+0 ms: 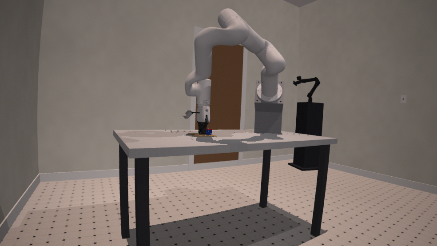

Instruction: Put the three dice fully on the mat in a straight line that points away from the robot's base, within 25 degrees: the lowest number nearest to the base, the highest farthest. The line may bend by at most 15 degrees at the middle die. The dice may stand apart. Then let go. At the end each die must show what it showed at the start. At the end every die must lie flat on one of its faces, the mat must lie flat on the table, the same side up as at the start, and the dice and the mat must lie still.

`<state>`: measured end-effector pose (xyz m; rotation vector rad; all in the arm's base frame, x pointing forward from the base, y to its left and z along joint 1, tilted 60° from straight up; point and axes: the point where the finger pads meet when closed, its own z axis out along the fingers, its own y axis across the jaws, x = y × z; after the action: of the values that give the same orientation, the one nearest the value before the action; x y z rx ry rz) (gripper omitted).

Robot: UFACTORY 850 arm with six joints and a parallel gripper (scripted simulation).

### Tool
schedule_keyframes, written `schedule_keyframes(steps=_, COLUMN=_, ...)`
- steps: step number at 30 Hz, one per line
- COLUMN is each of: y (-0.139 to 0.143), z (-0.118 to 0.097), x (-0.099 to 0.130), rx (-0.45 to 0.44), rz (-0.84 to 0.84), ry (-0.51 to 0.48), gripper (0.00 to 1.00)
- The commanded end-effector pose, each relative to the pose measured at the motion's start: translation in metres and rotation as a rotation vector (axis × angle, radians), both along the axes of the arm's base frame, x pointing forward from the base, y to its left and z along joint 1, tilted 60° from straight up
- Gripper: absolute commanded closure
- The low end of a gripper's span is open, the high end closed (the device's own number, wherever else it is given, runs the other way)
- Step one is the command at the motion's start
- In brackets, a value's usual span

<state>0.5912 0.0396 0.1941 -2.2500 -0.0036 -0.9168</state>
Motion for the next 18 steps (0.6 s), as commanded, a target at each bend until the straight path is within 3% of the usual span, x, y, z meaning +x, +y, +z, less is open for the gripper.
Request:
schedule_keyframes(steps=1, y=-0.0004, z=0.0003, x=0.0001, rx=0.000, rz=-0.001, ry=-0.001, gripper=0.73)
schedule_keyframes(steps=18, y=0.0015, z=-0.0013, x=0.0020, rx=0.000, rz=-0.001, ry=-0.001, gripper=0.73)
